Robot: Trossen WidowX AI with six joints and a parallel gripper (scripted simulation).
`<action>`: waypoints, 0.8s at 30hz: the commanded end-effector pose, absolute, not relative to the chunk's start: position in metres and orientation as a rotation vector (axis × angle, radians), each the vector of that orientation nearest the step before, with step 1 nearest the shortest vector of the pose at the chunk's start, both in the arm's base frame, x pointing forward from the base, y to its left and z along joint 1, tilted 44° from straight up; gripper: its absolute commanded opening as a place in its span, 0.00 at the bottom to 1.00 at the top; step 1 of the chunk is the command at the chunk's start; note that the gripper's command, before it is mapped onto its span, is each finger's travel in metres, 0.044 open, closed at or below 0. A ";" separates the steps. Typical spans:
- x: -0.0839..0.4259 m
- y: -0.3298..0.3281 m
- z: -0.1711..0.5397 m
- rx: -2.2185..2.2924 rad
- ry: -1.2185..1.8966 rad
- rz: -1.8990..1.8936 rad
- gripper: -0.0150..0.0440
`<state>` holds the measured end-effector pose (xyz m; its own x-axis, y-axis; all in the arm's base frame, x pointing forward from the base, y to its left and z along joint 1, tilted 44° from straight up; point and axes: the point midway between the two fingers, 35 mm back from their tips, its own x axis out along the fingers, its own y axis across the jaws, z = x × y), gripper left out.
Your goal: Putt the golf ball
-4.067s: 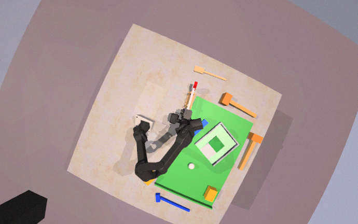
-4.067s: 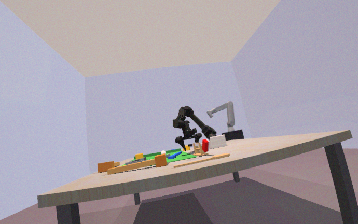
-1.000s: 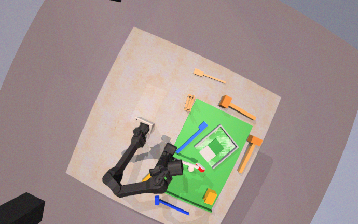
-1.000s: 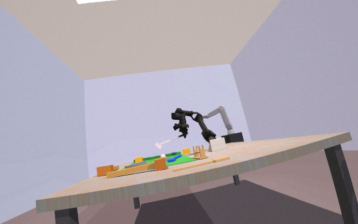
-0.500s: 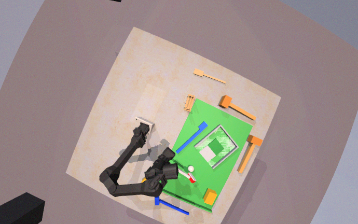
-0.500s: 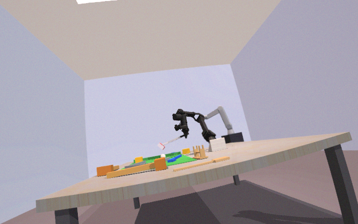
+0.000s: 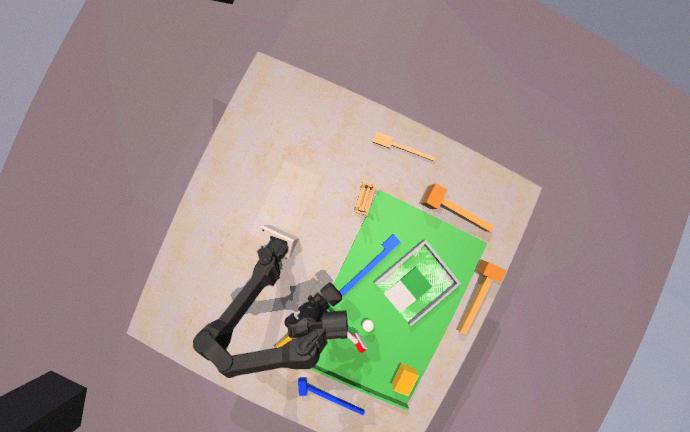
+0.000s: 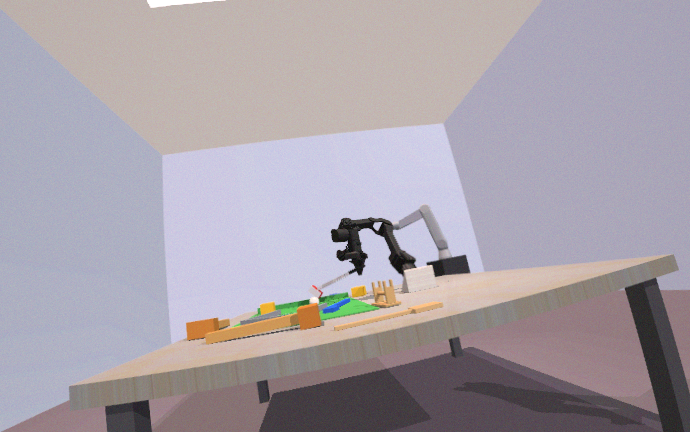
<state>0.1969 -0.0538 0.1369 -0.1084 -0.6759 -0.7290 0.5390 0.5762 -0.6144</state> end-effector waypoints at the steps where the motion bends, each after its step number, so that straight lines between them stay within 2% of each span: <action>1: 0.198 -0.058 0.133 -0.130 1.313 -1.042 0.25; 24: 0.194 -0.072 0.118 -0.121 1.321 -1.045 0.25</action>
<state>0.1938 -0.0726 0.1172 -0.1126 -0.6770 -0.7273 0.5512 0.5664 -0.6126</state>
